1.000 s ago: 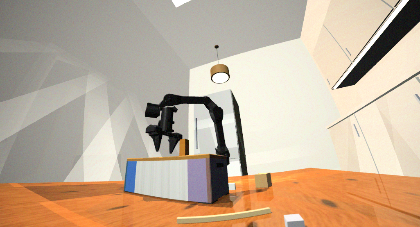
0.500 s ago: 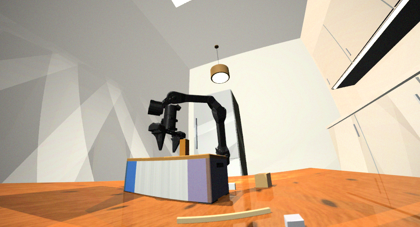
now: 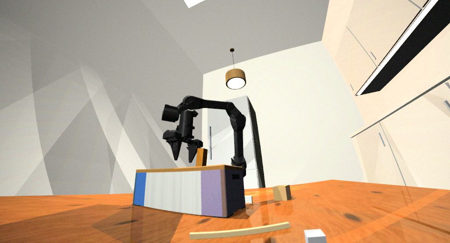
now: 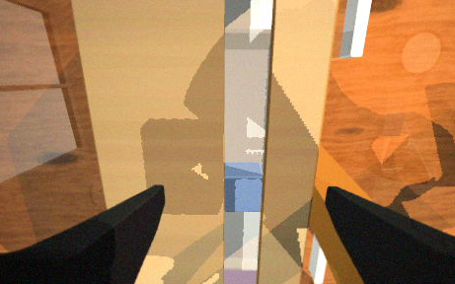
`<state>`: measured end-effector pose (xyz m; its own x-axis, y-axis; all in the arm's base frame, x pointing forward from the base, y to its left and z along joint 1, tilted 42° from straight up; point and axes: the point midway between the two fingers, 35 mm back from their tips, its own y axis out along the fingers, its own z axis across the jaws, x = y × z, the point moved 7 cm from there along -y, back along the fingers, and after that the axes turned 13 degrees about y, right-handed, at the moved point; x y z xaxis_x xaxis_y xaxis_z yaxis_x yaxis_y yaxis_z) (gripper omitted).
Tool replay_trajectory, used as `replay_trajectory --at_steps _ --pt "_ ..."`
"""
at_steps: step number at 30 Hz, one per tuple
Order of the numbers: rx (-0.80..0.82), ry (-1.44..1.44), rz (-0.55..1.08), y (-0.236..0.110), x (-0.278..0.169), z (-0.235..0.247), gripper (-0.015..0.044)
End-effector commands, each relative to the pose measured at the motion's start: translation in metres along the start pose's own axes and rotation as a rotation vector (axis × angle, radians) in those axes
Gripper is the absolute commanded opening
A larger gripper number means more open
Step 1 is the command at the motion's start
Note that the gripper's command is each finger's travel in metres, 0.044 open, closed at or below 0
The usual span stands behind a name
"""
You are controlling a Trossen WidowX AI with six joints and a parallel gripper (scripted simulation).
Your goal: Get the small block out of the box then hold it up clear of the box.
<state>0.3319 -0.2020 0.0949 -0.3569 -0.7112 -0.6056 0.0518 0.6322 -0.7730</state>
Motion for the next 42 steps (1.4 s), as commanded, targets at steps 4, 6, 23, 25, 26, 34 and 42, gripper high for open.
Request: replay_trajectory --at_steps 4,6,23,25,26,34,42 --pt "-0.005 0.006 0.007 0.001 -0.013 -0.003 0.04" --pt "-0.005 0.006 0.007 0.001 -0.016 -0.003 0.04" --pt "-0.001 0.0 0.003 0.0 -0.031 -0.005 0.04" --pt "-0.001 0.0 0.003 0.0 -0.031 -0.005 0.04" --pt "-0.001 0.0 0.003 0.0 -0.031 -0.005 0.04" --pt "-0.007 -0.363 -0.033 0.0 -0.04 -0.012 0.04" --pt "-0.065 -1.201 -0.108 0.001 -0.058 -0.029 0.04"
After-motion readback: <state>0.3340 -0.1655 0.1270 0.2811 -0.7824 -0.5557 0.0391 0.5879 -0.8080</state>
